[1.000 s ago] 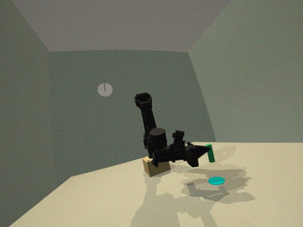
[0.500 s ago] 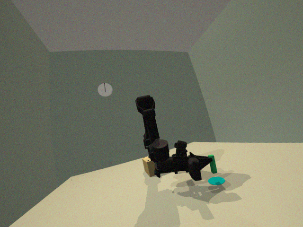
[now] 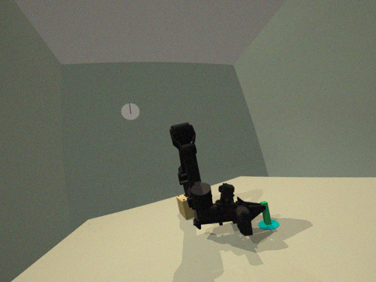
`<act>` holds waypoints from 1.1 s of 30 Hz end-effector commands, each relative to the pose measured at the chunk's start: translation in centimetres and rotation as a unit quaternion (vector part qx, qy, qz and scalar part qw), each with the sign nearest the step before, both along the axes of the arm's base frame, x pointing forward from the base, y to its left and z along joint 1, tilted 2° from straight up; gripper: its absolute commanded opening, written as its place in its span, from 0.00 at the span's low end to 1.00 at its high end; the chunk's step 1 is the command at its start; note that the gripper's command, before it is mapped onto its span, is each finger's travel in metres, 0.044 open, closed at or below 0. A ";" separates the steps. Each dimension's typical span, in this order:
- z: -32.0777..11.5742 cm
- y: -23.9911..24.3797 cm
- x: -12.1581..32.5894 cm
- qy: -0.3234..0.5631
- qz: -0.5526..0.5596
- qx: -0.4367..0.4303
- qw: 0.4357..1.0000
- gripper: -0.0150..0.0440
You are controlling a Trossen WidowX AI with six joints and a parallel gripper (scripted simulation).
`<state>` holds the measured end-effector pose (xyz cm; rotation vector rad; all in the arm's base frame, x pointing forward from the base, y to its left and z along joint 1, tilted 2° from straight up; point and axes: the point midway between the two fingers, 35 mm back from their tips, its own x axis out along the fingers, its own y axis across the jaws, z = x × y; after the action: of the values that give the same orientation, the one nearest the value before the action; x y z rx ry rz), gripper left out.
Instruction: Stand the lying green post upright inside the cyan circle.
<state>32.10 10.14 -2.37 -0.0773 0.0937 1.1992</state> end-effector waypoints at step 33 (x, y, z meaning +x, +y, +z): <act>4.7 0.0 0.6 -0.005 0.001 0.000 1.000 0.93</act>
<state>32.70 10.13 0.77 -0.0799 0.0901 1.2011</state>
